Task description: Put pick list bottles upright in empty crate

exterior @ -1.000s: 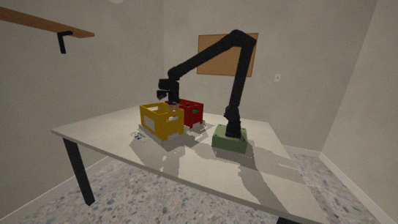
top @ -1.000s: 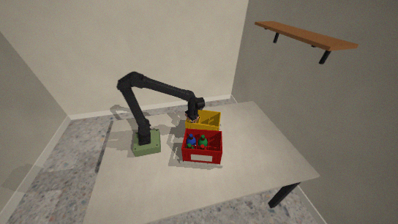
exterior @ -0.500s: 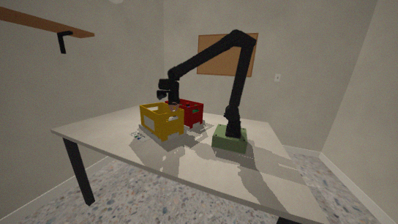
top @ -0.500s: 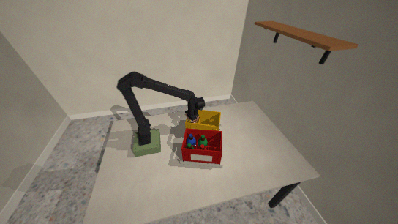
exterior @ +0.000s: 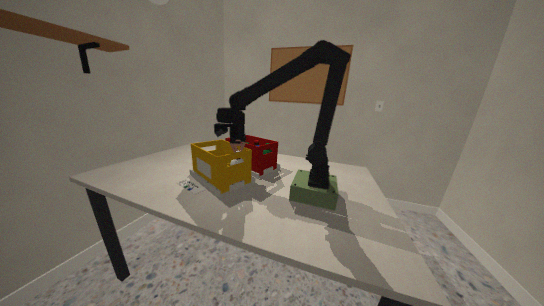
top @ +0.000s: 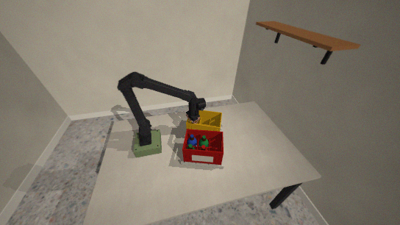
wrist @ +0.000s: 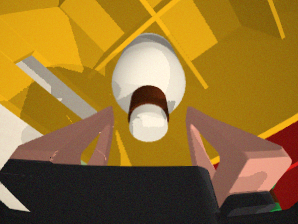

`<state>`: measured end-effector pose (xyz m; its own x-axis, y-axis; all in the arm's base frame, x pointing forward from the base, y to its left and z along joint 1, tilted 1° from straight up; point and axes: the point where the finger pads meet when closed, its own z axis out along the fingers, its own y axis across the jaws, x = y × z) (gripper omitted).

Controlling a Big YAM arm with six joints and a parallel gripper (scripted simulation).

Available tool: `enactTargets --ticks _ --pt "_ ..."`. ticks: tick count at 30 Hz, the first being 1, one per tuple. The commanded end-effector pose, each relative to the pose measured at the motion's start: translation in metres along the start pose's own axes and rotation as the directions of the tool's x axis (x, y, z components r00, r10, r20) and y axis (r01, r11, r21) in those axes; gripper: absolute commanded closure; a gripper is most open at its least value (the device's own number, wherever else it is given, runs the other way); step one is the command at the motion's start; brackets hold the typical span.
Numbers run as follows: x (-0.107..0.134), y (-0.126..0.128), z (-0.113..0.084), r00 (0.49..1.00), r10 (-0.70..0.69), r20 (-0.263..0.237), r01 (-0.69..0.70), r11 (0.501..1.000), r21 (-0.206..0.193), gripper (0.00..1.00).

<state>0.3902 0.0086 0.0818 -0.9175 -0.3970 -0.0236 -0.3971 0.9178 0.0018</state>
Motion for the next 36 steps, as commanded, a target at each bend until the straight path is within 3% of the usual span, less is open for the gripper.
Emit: enactTargets --ticks 1,36 --pt "0.0017 0.0052 -0.0008 1.000 0.003 0.009 -0.003 1.000 0.000 0.39" --pt "0.0063 0.0066 0.0029 1.000 0.001 0.000 -0.001 1.000 -0.003 0.39"
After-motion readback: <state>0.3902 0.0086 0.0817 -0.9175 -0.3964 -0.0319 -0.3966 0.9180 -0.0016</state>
